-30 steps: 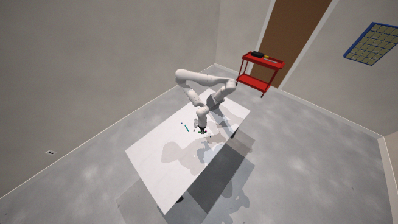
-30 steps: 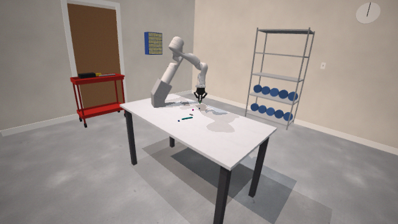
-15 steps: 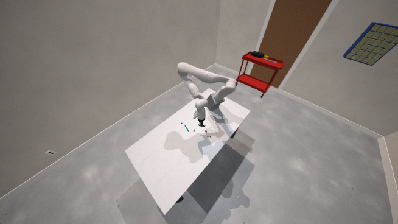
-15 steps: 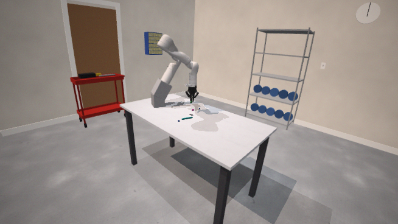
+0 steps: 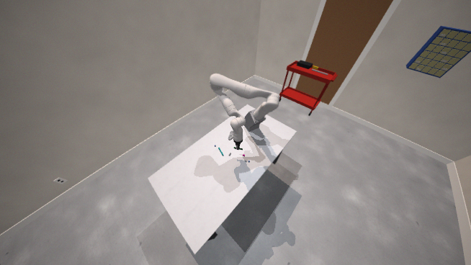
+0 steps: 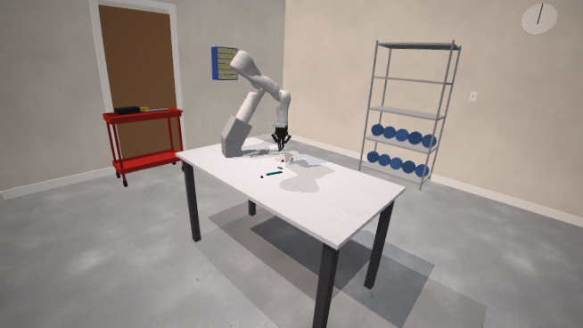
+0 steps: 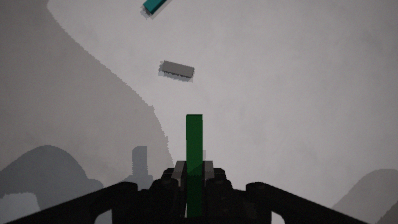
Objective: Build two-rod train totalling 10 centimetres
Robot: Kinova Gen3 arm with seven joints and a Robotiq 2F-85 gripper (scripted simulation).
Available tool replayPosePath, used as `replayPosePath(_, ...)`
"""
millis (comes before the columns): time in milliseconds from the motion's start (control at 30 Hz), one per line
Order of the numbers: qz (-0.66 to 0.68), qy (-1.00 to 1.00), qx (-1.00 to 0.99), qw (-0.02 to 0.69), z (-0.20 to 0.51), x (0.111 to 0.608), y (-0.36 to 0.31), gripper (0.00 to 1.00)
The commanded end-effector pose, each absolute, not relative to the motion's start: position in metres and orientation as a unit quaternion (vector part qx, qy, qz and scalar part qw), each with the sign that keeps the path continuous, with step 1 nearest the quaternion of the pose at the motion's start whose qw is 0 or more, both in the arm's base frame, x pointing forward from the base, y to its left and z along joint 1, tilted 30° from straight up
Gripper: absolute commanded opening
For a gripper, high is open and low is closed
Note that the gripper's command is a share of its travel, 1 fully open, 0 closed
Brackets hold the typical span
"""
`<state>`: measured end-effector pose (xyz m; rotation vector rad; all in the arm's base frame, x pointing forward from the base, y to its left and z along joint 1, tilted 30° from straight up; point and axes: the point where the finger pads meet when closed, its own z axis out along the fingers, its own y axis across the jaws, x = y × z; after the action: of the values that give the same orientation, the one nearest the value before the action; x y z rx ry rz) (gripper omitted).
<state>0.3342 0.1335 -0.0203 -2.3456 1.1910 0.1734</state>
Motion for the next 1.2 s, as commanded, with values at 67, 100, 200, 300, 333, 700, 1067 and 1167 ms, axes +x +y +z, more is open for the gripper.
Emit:
replayPosePath(67, 0.064, 0.437, -0.862, 0.250, -0.027, 0.335, 0.138, 0.05)
replayPosePath(100, 0.064, 0.437, -0.862, 0.250, -0.029, 0.335, 0.139, 0.05)
replayPosePath(200, 0.064, 0.437, -0.862, 0.250, -0.035, 0.336, 0.142, 0.05)
replayPosePath(300, 0.064, 0.437, -0.862, 0.250, -0.041, 0.336, 0.146, 0.05)
replayPosePath(333, 0.064, 0.437, -0.862, 0.250, -0.045, 0.337, 0.148, 0.05)
replayPosePath(700, 0.064, 0.437, -0.862, 0.250, -0.085, 0.342, 0.170, 0.05)
replayPosePath(1067, 0.064, 0.437, -0.862, 0.250, -0.095, 0.343, 0.176, 0.05)
replayPosePath(1167, 0.064, 0.437, -0.862, 0.250, -0.095, 0.343, 0.176, 0.05)
